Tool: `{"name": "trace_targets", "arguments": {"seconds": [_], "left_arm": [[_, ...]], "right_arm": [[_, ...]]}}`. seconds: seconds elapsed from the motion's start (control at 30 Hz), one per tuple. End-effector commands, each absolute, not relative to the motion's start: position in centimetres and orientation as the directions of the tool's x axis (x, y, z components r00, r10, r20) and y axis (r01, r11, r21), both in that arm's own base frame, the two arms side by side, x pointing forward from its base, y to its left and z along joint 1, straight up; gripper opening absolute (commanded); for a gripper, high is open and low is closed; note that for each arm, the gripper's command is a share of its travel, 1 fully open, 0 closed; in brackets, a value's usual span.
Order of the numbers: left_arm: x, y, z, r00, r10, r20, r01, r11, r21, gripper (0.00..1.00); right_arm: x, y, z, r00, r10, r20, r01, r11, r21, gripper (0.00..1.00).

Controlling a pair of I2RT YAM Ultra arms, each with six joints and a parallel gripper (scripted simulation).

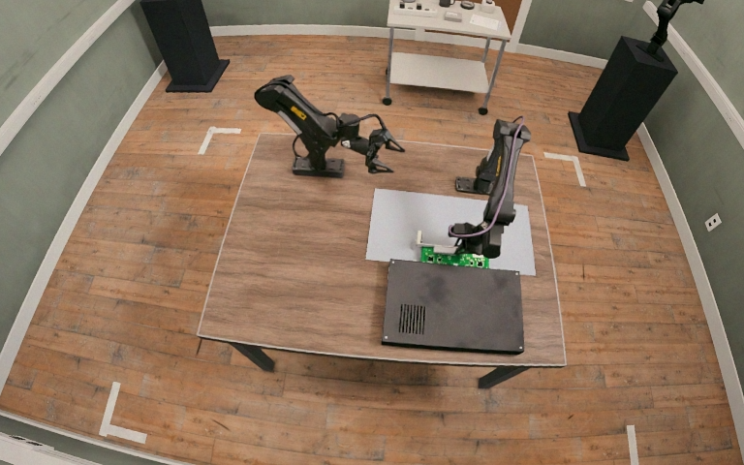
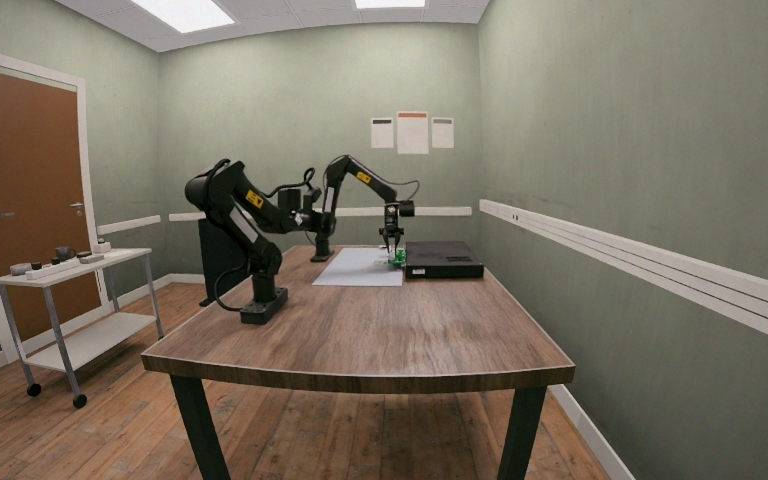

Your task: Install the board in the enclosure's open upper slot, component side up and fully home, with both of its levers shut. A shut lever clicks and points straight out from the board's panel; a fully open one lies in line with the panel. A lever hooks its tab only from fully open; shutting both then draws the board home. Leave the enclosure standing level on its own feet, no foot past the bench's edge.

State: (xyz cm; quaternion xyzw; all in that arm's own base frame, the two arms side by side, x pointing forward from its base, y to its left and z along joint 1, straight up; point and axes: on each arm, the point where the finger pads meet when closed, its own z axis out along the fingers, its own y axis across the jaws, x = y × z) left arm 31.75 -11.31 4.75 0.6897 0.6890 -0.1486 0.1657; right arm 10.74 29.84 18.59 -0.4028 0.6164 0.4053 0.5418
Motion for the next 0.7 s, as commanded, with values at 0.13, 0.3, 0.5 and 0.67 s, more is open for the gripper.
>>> {"name": "trace_targets", "arguments": {"seconds": [0.13, 0.3, 0.5, 0.67], "left_arm": [[32.7, -11.7, 6.0, 0.023, 0.884, -0.466, 0.998, 0.003, 0.055, 0.18], [33.8, -11.6, 6.0, 0.021, 0.881, -0.472, 0.999, -0.002, 0.041, 0.18], [35.2, -11.7, 6.3, 0.024, 0.880, -0.474, 0.998, 0.009, 0.067, 0.18], [35.2, -11.7, 6.4, 0.025, 0.880, -0.474, 0.998, 0.009, 0.070, 0.18]], "right_arm": [[10.5, 29.9, 19.3, -0.077, -0.035, -0.996, -0.940, 0.335, 0.061, 1.00], [10.5, 29.9, 19.3, -0.077, -0.035, -0.996, -0.940, 0.335, 0.061, 1.00], [10.5, 29.9, 19.3, -0.077, -0.035, -0.996, -0.940, 0.335, 0.061, 1.00], [10.5, 29.9, 19.3, -0.077, -0.035, -0.996, -0.940, 0.335, 0.061, 1.00]]}}
